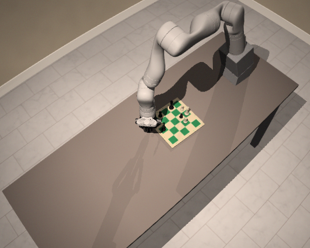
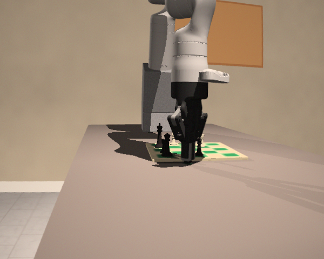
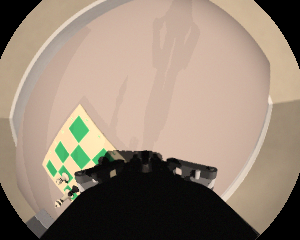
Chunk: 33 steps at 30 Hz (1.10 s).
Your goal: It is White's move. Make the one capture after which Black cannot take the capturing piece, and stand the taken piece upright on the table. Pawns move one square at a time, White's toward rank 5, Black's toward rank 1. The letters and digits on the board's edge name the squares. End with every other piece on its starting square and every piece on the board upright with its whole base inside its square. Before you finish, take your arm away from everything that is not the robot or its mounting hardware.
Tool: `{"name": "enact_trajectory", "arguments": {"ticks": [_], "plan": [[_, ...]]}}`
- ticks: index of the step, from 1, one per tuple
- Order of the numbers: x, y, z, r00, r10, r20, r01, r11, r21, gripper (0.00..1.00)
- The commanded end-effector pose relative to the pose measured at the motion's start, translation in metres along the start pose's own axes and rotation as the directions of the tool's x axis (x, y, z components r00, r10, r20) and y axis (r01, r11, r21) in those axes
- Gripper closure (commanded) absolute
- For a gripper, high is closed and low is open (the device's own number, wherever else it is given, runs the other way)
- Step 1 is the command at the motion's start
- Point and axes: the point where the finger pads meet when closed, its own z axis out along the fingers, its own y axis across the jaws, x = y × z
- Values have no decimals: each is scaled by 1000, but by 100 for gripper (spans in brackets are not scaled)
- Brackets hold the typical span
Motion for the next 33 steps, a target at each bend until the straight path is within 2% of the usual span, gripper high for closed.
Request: {"name": "enact_trajectory", "arguments": {"ticks": [1, 33], "plan": [[1, 1, -1, 1000, 0, -1, 0, 1000, -1, 100], [1, 1, 2, 1000, 0, -1, 0, 1000, -1, 100]]}}
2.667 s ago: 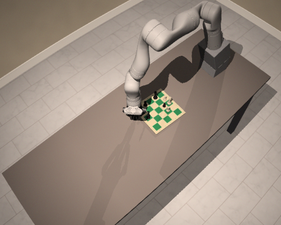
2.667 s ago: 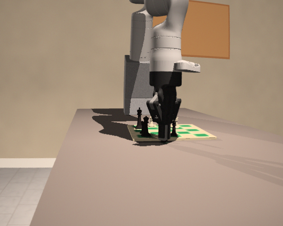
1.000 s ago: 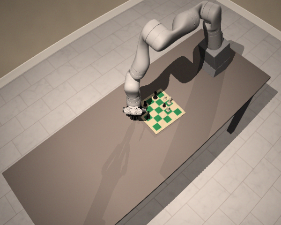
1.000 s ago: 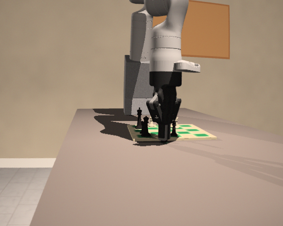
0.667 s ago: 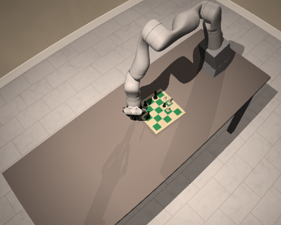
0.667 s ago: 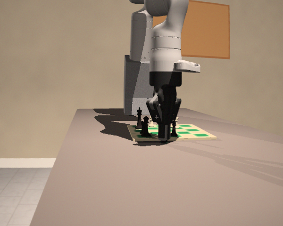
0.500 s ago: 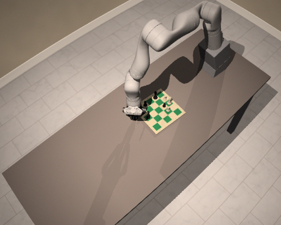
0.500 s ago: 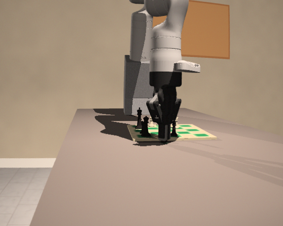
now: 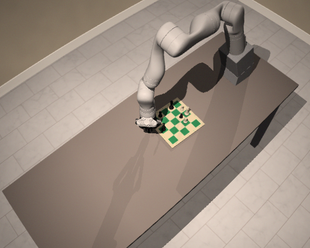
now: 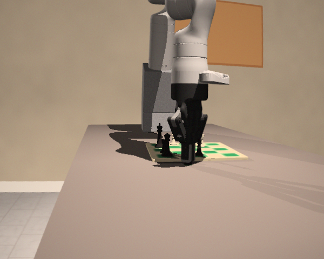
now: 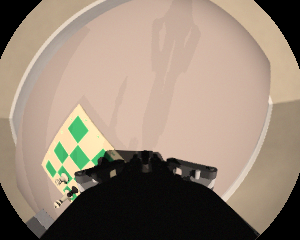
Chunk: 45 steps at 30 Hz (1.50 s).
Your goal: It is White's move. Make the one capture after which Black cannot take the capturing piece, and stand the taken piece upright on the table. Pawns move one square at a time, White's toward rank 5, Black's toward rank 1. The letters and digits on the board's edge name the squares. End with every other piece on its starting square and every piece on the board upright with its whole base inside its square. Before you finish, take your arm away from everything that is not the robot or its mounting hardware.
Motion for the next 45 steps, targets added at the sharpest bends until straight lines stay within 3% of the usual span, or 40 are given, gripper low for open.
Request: {"name": "enact_trajectory", "arguments": {"ticks": [1, 36, 37, 39, 40, 45], "plan": [[0, 1, -1, 1000, 0, -1, 0, 1000, -1, 100], [0, 1, -1, 1000, 0, -1, 0, 1000, -1, 100], [0, 1, -1, 1000, 0, -1, 0, 1000, -1, 93], [0, 1, -1, 1000, 0, -1, 0, 1000, -1, 93], [0, 1, -1, 1000, 0, -1, 0, 1000, -1, 87], [0, 1, -1, 1000, 0, -1, 0, 1000, -1, 80]]}}
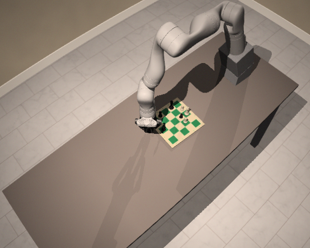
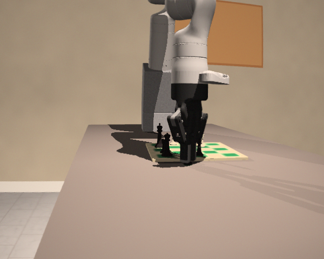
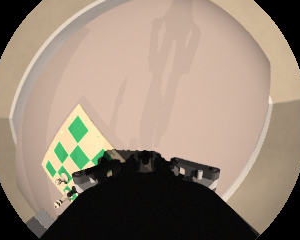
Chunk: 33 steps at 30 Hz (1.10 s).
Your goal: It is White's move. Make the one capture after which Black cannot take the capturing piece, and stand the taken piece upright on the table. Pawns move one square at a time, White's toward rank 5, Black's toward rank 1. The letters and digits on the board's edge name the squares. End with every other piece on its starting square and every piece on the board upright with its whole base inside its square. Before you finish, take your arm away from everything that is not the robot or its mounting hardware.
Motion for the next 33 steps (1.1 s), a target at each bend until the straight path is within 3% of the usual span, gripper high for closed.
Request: {"name": "enact_trajectory", "arguments": {"ticks": [1, 2, 3, 5, 6, 21, 26, 33], "plan": [[1, 1, -1, 1000, 0, -1, 0, 1000, -1, 80], [1, 1, -1, 1000, 0, -1, 0, 1000, -1, 80], [1, 1, -1, 1000, 0, -1, 0, 1000, -1, 73], [1, 1, -1, 1000, 0, -1, 0, 1000, -1, 73], [1, 1, -1, 1000, 0, -1, 0, 1000, -1, 66], [1, 1, -4, 1000, 0, -1, 0, 1000, -1, 66], [1, 1, -19, 1000, 0, -1, 0, 1000, -1, 66], [0, 1, -56, 1000, 0, -1, 0, 1000, -1, 66]]}}
